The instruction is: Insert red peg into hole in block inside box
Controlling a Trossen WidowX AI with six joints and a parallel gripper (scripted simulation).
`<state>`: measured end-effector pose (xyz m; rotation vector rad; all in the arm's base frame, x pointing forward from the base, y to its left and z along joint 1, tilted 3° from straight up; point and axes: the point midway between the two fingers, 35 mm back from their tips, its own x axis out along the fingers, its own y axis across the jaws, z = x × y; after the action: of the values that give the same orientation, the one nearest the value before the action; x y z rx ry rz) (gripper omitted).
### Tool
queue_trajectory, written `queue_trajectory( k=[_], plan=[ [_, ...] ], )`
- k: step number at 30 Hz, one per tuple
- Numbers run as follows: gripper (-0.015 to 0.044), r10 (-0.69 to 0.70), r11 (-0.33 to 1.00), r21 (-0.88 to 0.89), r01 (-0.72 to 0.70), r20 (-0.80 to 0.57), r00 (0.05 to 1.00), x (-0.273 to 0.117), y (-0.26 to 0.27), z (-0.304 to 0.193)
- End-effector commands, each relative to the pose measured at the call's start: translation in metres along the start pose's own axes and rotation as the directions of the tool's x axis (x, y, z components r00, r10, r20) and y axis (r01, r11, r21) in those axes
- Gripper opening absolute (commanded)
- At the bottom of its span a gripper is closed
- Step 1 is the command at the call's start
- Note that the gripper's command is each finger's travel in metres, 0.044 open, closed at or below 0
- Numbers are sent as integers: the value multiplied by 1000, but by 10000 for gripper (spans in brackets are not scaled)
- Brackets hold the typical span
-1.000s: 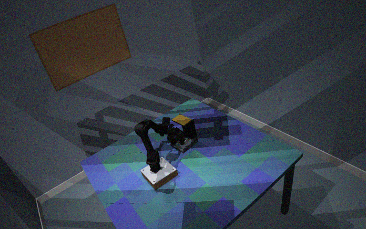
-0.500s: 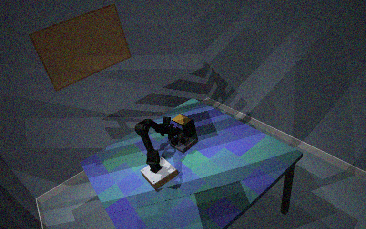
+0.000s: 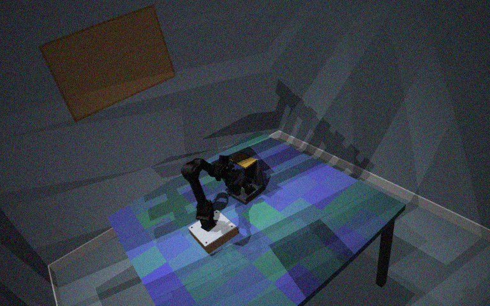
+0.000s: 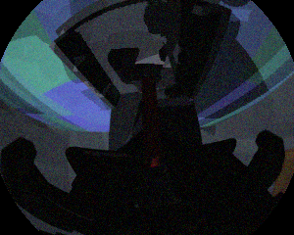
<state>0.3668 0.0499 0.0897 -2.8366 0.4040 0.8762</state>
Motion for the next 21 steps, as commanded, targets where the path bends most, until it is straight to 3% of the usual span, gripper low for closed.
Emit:
queue_trajectory(
  k=[1,21],
  plan=[
    [0,-3,1000,-3,3,0,1000,2,-2,-1],
    [0,-3,1000,-2,3,0,1000,8,-6,-1]
  ],
)
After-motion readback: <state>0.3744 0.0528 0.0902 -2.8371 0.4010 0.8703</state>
